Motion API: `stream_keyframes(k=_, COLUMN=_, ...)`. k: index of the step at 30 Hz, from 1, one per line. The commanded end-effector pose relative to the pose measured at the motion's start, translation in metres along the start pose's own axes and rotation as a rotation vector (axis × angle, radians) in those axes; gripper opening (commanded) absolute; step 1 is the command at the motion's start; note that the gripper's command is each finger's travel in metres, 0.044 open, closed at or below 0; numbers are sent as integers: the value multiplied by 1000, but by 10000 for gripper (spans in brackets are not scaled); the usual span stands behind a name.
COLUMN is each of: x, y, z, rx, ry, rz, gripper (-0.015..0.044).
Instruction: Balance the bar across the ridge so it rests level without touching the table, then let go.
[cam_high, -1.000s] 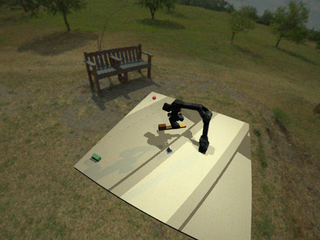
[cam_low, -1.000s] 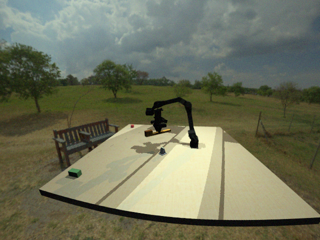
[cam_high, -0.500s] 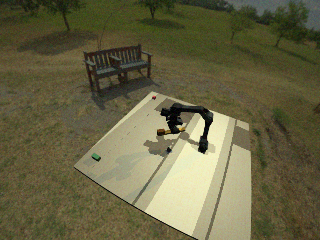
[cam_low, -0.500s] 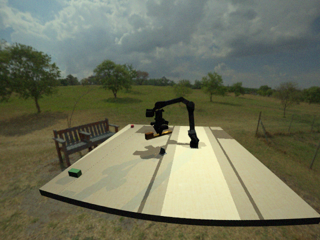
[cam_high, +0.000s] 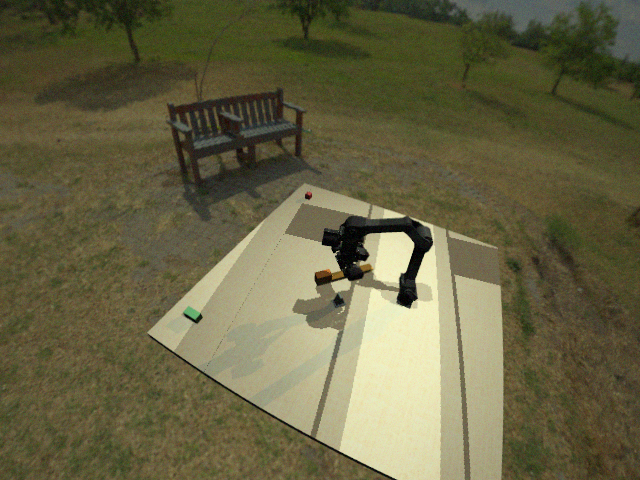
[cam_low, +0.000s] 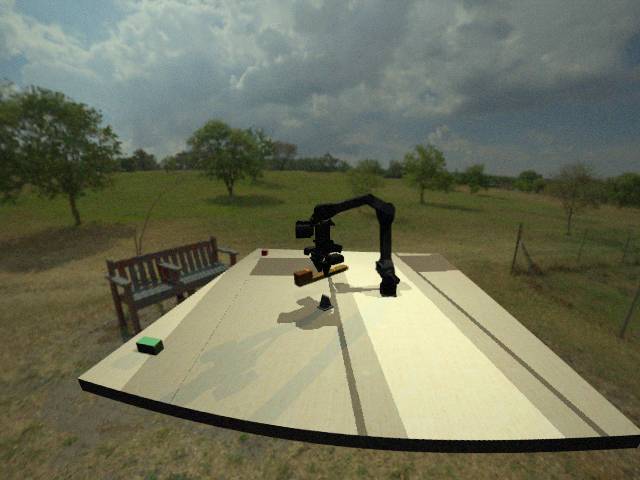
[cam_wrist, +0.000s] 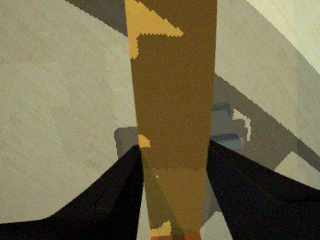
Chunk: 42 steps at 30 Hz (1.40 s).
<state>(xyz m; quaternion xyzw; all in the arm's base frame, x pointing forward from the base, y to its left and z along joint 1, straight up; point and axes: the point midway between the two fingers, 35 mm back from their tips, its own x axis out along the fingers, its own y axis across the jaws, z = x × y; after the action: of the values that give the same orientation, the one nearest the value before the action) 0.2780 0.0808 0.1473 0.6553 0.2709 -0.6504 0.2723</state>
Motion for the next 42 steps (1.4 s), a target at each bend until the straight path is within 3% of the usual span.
stream_keyframes(k=1, x=-3, y=-15, z=-3, rx=-15, ry=14, rz=5, gripper=0)
stream_keyframes(k=13, x=-2, y=-57, z=-6, rx=-71, ry=14, rz=3, gripper=0)
stream_keyframes(k=42, x=41, y=-56, z=-7, rx=-72, ry=14, rz=3, gripper=0)
